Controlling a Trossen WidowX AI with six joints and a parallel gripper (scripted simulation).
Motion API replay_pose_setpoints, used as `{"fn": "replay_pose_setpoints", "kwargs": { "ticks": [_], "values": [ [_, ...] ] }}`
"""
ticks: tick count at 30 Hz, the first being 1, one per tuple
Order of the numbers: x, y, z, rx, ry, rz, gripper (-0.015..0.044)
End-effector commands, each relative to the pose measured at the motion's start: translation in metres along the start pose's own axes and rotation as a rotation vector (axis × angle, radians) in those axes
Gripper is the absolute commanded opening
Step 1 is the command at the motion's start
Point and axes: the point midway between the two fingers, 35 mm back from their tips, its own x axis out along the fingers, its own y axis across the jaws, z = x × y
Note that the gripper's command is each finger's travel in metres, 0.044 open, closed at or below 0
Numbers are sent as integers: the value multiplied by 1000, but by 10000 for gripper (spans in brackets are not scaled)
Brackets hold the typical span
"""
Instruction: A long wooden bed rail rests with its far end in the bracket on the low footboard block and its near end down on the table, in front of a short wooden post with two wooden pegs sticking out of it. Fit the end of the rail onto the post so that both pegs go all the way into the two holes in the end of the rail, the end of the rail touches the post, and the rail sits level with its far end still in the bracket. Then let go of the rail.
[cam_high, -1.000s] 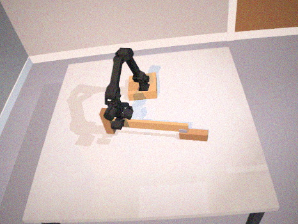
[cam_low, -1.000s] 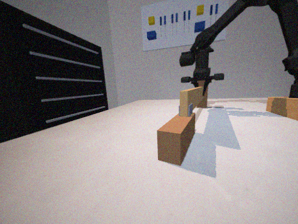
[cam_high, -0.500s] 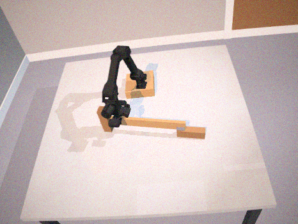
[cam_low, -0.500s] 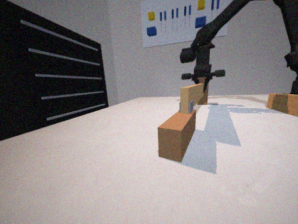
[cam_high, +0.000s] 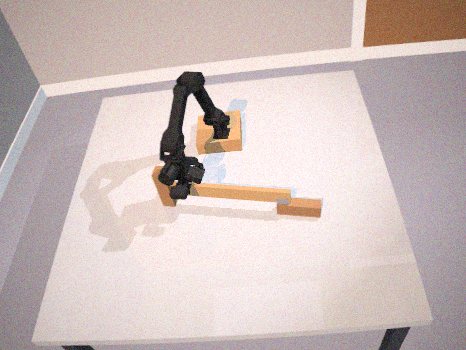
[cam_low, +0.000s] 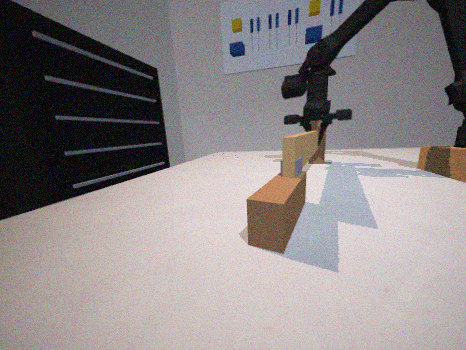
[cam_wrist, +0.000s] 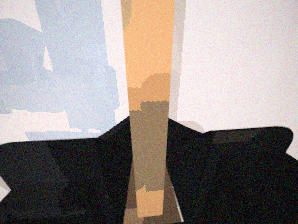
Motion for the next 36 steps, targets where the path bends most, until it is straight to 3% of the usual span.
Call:
{"fn": "replay_pose_setpoints", "kwargs": {
  "ticks": [1,36],
  "values": [
    [-3,-1,-5,2,12,-7,0],
    [-2,-1,-12,2,13,-7,0]
  ]
}}
